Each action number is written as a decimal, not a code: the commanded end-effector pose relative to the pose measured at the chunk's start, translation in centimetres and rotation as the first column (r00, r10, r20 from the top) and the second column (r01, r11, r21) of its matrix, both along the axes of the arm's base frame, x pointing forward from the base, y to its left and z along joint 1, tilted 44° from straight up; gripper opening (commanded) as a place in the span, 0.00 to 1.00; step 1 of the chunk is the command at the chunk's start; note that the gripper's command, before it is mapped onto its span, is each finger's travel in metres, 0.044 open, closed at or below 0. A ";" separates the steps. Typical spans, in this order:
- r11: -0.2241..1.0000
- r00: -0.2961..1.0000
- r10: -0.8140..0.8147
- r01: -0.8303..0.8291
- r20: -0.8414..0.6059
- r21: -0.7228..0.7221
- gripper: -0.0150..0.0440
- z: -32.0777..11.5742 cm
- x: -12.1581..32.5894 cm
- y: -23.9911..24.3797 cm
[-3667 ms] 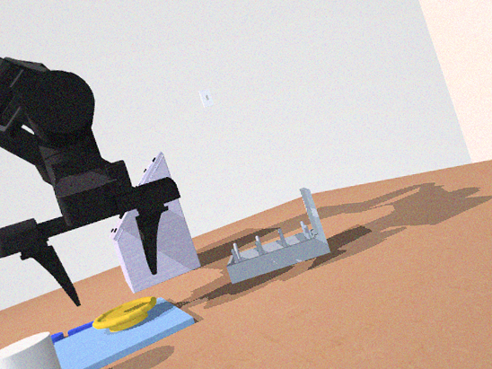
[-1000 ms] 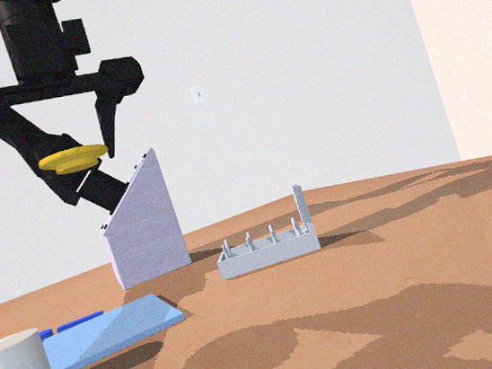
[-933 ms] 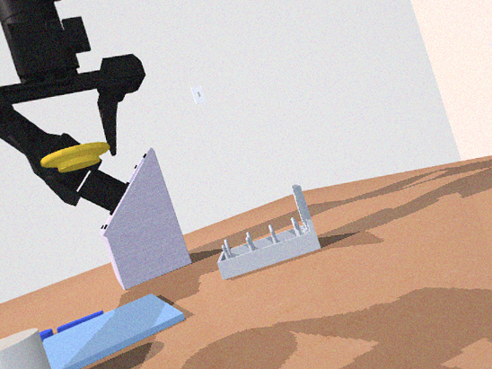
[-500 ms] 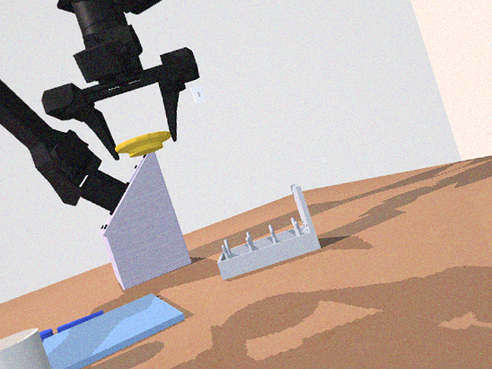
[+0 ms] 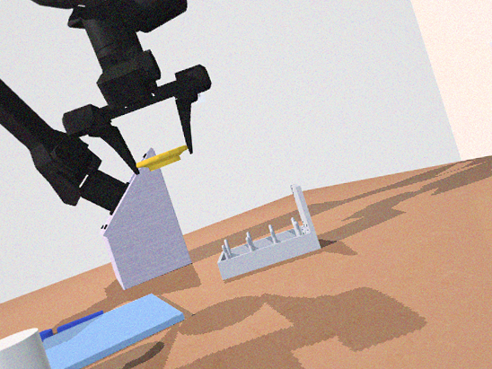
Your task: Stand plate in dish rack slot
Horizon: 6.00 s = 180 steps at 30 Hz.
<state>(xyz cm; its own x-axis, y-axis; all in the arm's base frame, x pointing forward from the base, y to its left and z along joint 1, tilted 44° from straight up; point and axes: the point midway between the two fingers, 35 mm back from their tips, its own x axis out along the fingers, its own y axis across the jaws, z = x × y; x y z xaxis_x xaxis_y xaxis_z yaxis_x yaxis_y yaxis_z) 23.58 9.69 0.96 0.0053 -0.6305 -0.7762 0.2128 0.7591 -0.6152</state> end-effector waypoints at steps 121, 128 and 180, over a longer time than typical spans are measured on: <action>-0.383 -0.252 0.786 -0.915 0.564 0.125 0.25 -10.1 2.0 -6.9; -0.385 -0.254 0.786 -0.915 0.564 0.124 0.25 -10.8 2.3 -6.3; -0.384 -0.255 0.790 -0.915 0.557 0.126 0.93 -4.8 2.5 -0.1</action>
<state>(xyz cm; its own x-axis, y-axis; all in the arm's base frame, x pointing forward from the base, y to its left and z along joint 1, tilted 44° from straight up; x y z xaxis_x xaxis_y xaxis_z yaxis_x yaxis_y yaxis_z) 26.41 8.17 -5.27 0.3316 0.6150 -0.7154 -0.9412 0.1644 -0.2950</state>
